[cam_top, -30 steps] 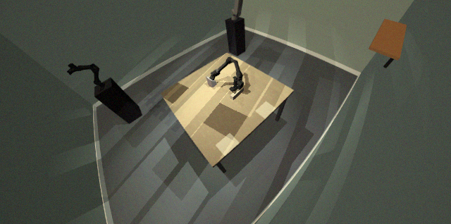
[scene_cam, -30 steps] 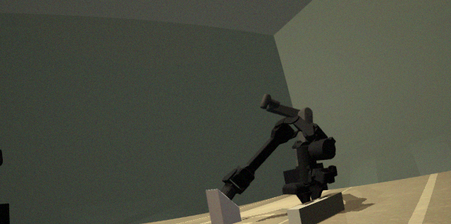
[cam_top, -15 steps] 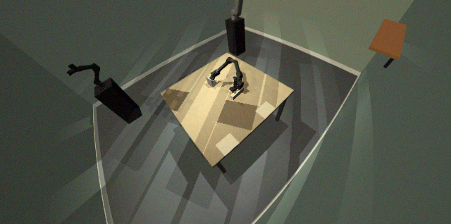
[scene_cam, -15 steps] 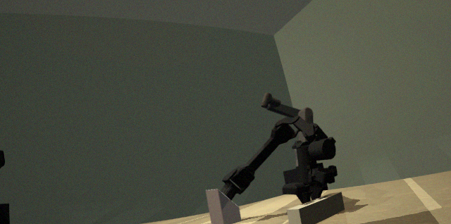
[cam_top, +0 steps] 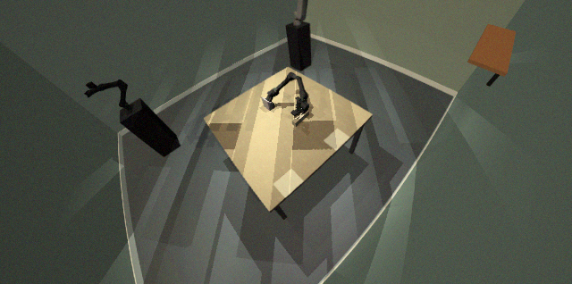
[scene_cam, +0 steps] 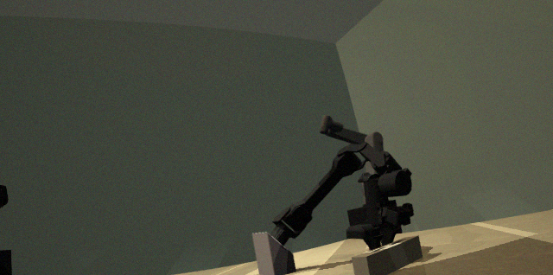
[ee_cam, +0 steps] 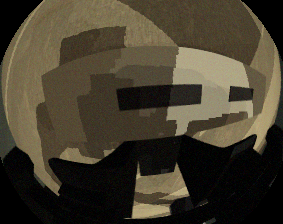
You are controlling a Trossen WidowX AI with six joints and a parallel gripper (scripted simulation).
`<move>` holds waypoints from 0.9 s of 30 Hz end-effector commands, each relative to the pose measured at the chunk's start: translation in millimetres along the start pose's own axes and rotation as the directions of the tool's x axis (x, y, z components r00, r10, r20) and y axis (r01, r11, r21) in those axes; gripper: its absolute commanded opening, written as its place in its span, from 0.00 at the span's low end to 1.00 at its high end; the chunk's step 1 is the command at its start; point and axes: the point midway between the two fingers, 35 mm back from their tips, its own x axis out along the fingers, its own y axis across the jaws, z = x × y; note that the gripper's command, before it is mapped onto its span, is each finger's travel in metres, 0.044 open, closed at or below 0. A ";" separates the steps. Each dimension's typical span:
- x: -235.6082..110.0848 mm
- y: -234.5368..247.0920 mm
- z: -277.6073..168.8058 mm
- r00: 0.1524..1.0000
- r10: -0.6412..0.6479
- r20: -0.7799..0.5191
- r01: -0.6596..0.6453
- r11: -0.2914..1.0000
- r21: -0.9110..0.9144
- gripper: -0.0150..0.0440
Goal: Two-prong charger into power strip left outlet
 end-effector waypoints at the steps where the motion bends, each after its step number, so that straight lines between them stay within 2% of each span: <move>1: 0.0 0.0 0.0 1.000 0.000 0.000 0.000 1.000 0.000 0.25; 8: 0.0 0.0 0.0 1.000 0.000 0.000 0.000 1.000 0.000 0.25; 24: 0.0 0.0 0.0 1.000 0.000 0.000 0.000 1.000 0.000 0.97; 25: 0.0 0.0 0.0 1.000 0.000 0.000 0.000 1.000 0.000 1.00; 27: 0.0 0.0 -0.2 1.000 0.000 0.001 0.000 1.000 -0.001 1.00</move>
